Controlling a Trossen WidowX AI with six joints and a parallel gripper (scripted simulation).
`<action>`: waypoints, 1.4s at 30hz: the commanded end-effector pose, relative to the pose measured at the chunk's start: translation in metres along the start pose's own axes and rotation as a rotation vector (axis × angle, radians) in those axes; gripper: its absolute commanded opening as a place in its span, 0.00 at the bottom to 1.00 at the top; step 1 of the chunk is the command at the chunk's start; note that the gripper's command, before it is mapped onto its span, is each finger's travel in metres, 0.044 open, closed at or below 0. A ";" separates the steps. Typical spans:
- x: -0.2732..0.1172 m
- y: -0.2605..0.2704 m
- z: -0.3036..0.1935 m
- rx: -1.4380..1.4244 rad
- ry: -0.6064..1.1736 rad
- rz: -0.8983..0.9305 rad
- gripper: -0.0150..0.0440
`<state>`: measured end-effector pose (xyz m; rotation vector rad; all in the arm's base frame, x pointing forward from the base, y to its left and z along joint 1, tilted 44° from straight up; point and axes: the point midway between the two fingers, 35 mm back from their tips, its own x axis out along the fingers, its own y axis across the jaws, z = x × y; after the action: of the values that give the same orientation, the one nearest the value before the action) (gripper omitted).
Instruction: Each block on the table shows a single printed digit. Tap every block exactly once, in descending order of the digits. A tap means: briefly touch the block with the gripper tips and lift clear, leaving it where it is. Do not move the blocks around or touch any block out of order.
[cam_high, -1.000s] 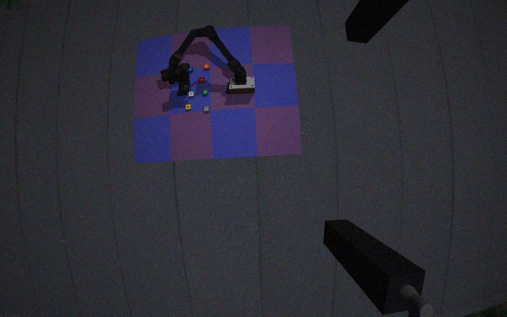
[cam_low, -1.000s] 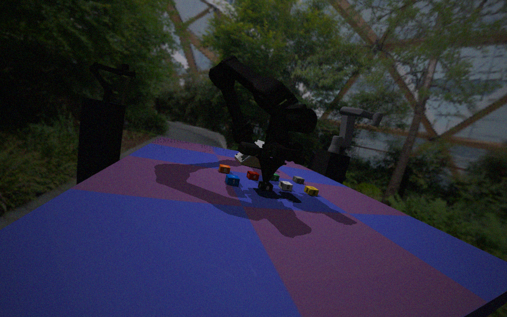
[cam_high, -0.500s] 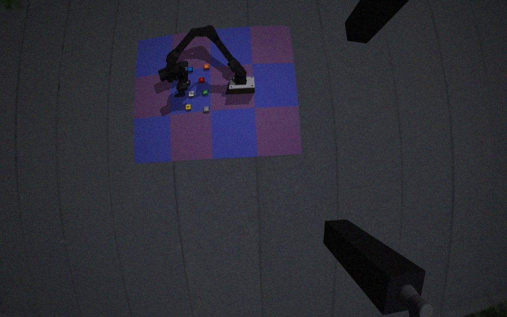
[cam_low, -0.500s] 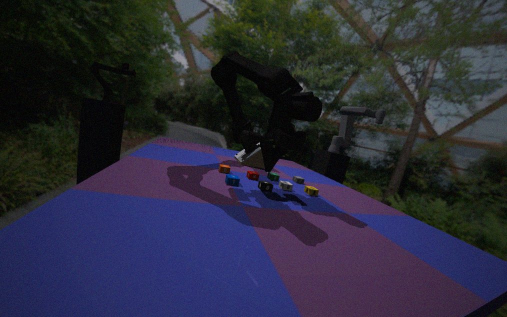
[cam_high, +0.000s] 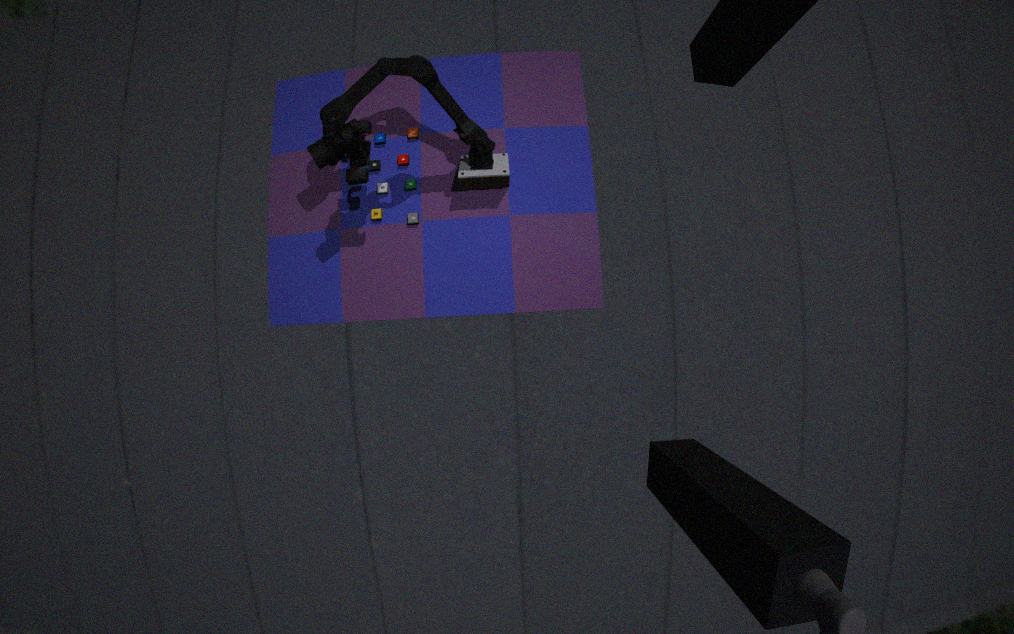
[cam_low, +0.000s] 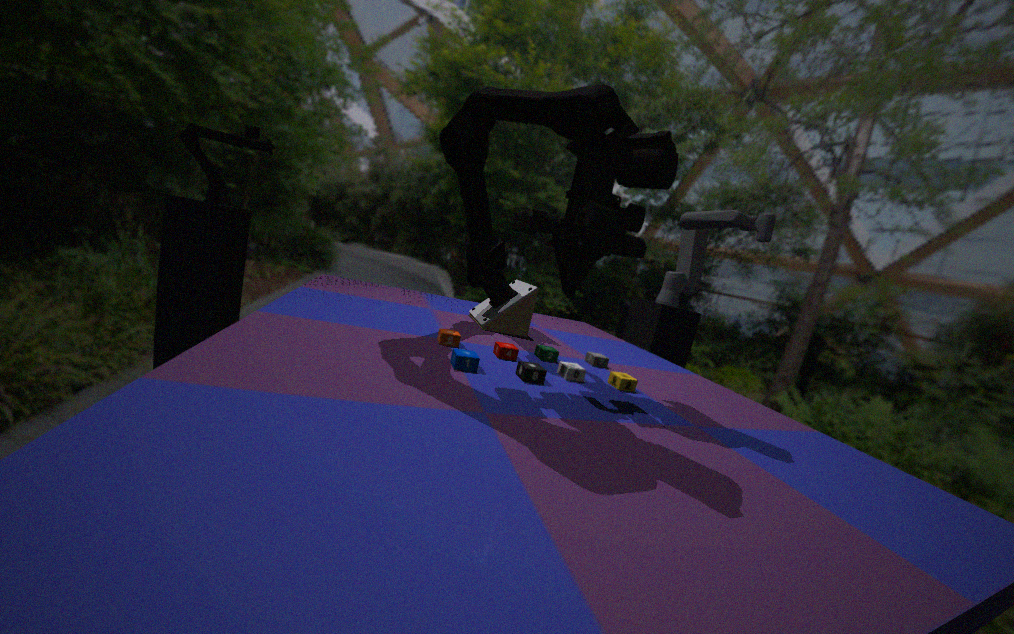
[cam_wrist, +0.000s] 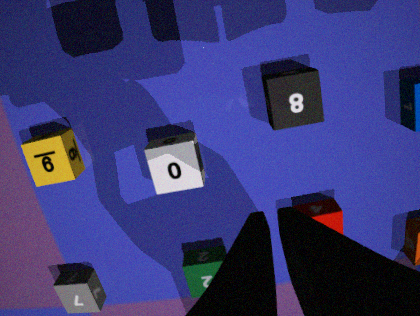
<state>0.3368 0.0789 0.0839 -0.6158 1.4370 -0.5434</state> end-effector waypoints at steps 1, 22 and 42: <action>-0.005 0.064 -0.028 -0.034 0.001 0.010 0.29; 0.081 0.164 -0.112 -0.027 0.006 -0.013 0.29; 0.105 0.164 -0.112 -0.027 0.006 -0.013 0.29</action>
<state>0.2285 0.1258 -0.1040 -0.6413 1.4486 -0.5370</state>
